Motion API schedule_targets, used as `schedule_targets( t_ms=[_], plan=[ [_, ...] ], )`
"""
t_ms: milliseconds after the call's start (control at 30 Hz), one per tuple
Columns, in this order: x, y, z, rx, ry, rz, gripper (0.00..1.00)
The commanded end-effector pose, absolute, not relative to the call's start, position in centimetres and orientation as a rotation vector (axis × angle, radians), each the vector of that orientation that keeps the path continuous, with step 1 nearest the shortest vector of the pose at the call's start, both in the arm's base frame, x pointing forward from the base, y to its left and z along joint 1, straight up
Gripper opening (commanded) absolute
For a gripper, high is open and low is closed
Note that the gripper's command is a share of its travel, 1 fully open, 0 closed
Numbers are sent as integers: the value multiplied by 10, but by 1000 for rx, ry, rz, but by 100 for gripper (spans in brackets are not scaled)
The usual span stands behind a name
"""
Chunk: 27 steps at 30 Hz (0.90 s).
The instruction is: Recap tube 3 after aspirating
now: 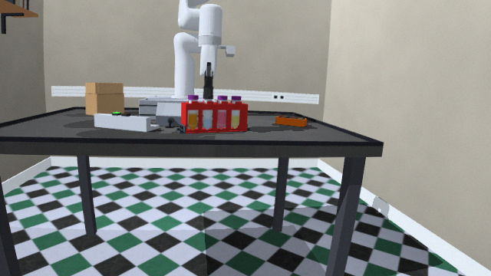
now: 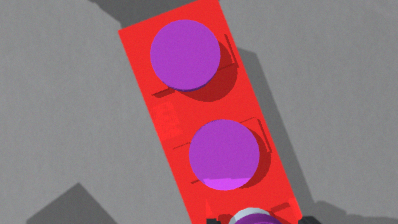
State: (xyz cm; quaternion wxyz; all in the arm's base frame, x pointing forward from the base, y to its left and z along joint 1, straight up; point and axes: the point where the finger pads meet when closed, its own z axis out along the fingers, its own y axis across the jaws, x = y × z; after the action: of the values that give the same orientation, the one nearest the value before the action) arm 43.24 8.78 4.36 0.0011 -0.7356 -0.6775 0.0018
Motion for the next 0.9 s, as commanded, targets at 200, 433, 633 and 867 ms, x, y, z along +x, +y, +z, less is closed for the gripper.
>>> schedule_targets(
  t_ms=[200, 433, 633, 867],
  plan=[
    [434, 88, 46, -1943, -2476, 6, 46],
    [434, 88, 46, -1579, -2722, 7, 46],
    [434, 88, 46, -1377, -2829, 8, 46],
    [434, 88, 46, -1377, -2829, 8, 0]
  ],
)
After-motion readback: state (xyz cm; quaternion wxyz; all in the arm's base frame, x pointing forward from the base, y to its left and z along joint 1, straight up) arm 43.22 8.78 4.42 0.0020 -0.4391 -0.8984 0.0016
